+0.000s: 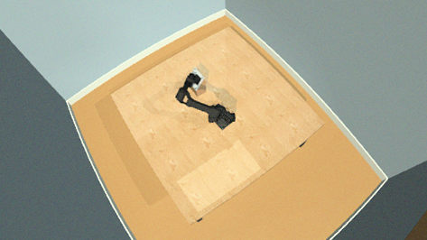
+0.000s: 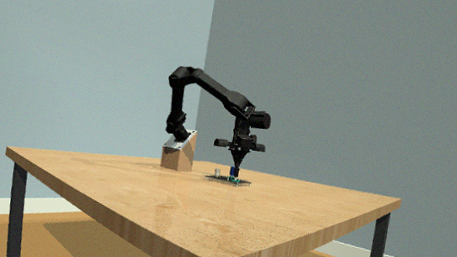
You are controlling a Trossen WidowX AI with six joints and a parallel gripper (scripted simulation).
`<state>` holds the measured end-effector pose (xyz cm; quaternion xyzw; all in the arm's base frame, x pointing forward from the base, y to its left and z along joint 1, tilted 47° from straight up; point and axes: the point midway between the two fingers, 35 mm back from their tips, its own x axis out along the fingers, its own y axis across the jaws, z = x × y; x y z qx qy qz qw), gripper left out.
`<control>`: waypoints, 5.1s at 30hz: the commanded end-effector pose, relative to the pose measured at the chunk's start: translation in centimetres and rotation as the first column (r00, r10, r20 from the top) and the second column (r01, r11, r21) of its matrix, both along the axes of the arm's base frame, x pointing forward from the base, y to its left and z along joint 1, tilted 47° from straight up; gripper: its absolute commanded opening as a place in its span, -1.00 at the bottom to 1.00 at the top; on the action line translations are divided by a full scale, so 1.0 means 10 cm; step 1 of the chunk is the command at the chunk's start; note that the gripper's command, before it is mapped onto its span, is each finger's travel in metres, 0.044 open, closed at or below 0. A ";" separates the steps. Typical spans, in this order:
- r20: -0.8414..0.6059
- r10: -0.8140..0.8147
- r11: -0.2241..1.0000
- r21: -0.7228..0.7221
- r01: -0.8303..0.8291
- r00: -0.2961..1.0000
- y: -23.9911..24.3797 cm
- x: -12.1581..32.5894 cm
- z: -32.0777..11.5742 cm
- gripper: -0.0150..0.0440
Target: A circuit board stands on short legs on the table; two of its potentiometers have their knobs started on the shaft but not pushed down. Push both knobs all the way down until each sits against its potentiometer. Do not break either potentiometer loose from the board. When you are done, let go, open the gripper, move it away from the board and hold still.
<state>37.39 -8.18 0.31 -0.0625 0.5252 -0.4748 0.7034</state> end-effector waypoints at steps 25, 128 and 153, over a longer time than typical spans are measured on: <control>0.009 -0.022 1.000 0.001 0.022 1.000 -0.14 0.01 -0.09 -0.49; 0.009 -0.022 1.000 0.001 0.022 1.000 -0.21 0.01 -0.15 -0.49; 0.009 -0.022 1.000 0.001 0.022 1.000 -0.22 0.01 -0.16 -0.49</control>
